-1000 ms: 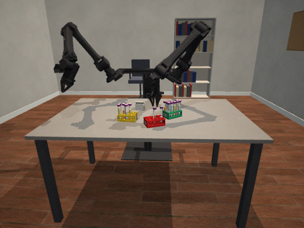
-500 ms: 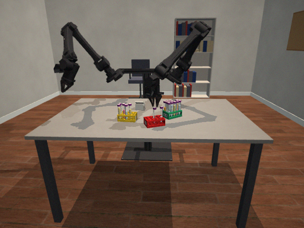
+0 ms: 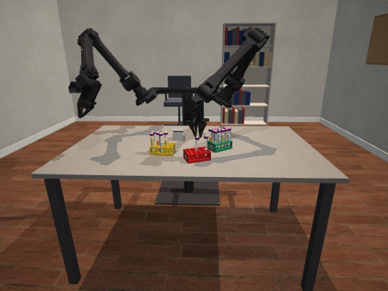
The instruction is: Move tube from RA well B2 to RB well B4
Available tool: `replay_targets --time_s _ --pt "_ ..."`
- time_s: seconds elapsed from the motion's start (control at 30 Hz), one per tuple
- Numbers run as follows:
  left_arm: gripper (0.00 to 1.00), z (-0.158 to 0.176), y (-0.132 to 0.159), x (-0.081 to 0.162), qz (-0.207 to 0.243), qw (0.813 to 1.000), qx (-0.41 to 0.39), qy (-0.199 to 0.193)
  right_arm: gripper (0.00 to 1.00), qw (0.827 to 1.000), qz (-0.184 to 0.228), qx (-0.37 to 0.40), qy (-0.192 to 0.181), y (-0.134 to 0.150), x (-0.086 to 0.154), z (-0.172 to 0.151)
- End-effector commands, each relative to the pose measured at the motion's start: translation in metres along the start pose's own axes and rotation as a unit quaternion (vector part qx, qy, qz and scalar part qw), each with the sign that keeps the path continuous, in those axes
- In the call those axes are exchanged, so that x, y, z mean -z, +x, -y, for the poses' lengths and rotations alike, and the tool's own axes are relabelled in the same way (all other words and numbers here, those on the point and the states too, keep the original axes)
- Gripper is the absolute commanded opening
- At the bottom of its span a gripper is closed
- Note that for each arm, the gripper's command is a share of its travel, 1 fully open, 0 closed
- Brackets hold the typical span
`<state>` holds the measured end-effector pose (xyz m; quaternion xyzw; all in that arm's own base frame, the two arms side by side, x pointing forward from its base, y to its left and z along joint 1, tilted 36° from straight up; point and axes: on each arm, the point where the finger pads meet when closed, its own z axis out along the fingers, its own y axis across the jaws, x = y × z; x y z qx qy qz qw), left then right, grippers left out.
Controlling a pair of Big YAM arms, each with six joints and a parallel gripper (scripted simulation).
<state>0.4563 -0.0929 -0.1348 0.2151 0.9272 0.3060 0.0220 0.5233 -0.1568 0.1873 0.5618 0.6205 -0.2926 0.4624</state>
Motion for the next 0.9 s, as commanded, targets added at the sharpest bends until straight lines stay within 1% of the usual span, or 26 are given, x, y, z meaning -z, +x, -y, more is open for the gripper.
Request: replay_targets --time_s 0.0,0.63,0.8,0.83,0.87 --pt "0.3 -0.0013 0.0054 -0.0187 -0.011 1.0 -0.003 0.0 0.3 1.0 0.003 -0.012 -0.008 -0.0095 0.0046 -0.0091" --pt "0.3 -0.0005 0.0086 -0.0254 -0.013 1.0 -0.005 0.0 0.3 1.0 0.003 -0.012 -0.008 -0.0095 0.0046 -0.0091" --pt "0.3 -0.0017 0.0039 -0.0238 -0.009 1.0 -0.002 0.0 0.3 1.0 0.003 -0.012 -0.008 -0.0095 0.0046 -0.0091" --pt "0.0 -0.0017 0.0039 -0.0238 -0.009 1.0 -0.002 0.0 0.3 1.0 0.003 -0.012 -0.008 -0.0095 0.0046 -0.0091" --pt "0.0 -0.0017 0.0039 -0.0238 -0.009 1.0 -0.002 0.0 0.3 1.0 0.003 -0.012 -0.008 -0.0095 0.0046 -0.0091"
